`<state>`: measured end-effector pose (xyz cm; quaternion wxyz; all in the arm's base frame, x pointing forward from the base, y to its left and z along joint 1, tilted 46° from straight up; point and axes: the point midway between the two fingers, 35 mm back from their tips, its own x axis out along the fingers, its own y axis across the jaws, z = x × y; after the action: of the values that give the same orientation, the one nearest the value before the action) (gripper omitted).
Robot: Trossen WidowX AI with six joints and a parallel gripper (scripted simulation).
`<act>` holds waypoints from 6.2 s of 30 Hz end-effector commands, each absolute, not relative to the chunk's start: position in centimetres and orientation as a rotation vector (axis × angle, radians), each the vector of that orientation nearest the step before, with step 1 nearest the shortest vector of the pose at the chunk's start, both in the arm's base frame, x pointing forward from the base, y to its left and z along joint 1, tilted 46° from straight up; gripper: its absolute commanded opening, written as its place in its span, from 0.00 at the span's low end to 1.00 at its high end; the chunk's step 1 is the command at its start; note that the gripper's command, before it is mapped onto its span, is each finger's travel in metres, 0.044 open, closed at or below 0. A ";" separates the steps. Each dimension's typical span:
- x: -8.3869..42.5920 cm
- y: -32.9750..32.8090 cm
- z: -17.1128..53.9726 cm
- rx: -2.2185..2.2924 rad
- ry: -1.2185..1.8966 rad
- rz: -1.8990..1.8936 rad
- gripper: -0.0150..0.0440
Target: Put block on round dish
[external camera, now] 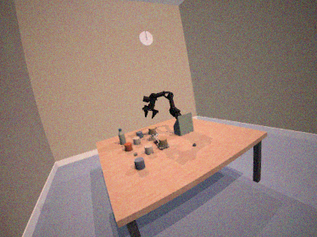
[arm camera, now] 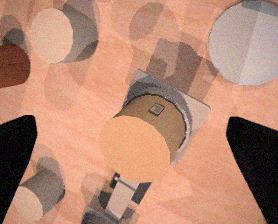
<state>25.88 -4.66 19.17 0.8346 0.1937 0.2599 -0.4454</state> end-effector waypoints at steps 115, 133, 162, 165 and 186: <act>31.0 8.8 -11.8 -1.752 1.708 0.641 1.00; 31.1 6.7 -13.9 -1.753 1.709 0.640 1.00; 31.1 5.3 -15.2 -1.754 1.710 0.638 0.60; 31.2 5.5 -15.0 -1.754 1.710 0.638 0.46; 31.4 7.5 -13.4 -1.751 1.706 0.643 0.25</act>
<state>31.22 6.89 -13.64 0.2962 -0.6605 0.6460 0.2422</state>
